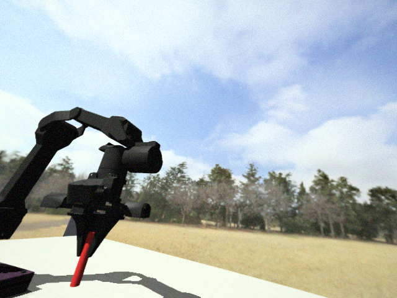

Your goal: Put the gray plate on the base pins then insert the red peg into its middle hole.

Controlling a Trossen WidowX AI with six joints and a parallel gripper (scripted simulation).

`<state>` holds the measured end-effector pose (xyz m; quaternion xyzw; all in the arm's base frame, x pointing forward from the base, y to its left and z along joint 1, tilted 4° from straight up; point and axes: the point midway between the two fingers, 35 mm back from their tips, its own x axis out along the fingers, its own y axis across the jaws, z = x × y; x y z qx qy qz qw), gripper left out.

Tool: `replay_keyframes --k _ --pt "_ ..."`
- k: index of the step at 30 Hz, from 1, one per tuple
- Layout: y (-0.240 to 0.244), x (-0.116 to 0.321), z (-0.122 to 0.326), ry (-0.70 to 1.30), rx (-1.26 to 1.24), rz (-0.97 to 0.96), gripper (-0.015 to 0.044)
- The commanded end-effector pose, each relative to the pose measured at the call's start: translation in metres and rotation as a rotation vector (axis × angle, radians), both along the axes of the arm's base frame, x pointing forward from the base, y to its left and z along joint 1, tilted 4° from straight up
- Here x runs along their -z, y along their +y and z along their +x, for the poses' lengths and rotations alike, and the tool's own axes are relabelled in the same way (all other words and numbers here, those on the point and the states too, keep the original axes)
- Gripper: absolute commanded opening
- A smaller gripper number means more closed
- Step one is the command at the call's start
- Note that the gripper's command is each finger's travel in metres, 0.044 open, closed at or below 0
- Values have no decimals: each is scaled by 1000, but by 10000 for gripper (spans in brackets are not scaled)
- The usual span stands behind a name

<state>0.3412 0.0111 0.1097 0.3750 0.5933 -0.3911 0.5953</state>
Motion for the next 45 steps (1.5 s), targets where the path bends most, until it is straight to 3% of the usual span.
replay_keyframes --k 1,20,45 --pt "-12 -1 5 2 -5 -7 0" --pt "-67 -3 22 17 -14 -19 0" --pt "-67 -3 22 14 -9 -15 0"
